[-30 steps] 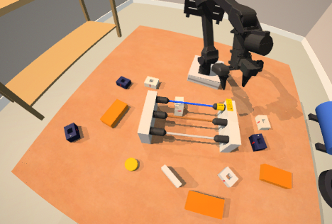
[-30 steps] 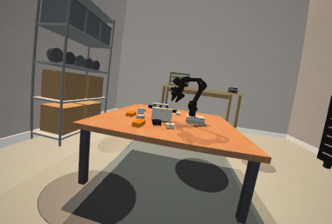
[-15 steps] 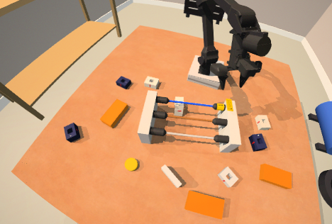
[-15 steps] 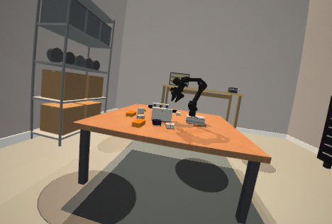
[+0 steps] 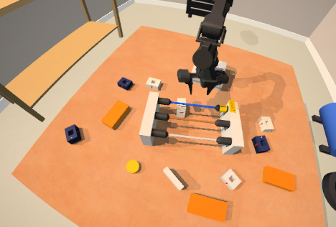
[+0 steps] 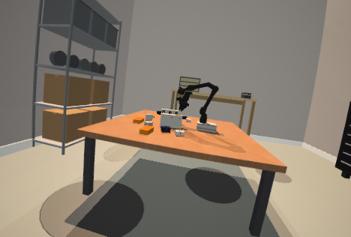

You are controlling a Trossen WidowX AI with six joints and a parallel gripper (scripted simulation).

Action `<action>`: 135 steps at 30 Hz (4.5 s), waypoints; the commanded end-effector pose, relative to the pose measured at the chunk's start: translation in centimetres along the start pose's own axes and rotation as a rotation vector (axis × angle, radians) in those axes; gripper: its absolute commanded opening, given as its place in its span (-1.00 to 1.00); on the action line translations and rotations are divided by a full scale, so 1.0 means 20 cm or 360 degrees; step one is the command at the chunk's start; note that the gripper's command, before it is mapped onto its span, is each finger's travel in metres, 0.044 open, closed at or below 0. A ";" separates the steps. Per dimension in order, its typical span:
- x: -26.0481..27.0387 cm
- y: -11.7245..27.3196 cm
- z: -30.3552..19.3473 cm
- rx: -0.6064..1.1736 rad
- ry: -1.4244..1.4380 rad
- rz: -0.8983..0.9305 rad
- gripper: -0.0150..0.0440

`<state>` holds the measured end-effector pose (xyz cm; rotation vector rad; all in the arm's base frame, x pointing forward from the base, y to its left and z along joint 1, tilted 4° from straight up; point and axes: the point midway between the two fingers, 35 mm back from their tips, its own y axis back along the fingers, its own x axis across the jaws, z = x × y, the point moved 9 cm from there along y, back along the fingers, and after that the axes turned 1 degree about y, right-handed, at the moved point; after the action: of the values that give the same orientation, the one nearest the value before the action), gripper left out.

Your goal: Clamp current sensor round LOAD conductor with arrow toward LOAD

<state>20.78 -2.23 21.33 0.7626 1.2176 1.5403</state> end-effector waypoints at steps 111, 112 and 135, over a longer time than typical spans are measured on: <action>-0.23 -0.06 -0.44 0.0062 -0.0119 -0.0009 0.61; -0.23 -0.02 -0.44 0.0062 -0.0118 -0.0008 0.61; -0.26 -0.05 -0.18 0.0380 -0.2337 -0.0290 0.59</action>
<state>16.71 -8.98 19.60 1.2853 0.7264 0.9533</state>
